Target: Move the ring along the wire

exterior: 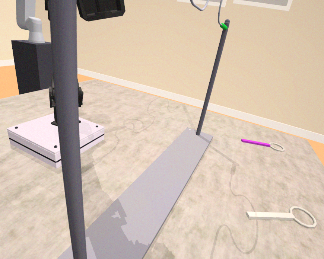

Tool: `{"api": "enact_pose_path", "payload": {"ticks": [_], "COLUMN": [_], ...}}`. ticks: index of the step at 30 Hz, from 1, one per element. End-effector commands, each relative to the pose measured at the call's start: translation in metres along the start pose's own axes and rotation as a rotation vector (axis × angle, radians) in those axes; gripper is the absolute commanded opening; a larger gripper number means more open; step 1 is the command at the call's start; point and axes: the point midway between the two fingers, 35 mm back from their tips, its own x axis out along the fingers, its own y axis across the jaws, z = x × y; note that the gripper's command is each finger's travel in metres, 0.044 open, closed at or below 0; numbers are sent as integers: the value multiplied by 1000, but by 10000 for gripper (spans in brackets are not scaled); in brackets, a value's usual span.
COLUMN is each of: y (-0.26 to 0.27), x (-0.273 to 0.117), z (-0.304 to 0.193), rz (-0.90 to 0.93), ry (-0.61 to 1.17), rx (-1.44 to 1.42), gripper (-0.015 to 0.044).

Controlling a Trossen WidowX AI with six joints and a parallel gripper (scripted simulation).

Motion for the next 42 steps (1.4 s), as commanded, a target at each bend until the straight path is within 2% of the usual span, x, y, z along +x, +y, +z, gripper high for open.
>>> {"api": "enact_pose_path", "payload": {"ticks": [1,23,42], "y": [-9,-35,-4], "x": [-1,-1,4], "z": [0,5,-10], "rz": [-53,-257,-190], "ry": [-8,-51,-35], "rx": [-76,-434,-315], "gripper": [-150,-150,-150]}}
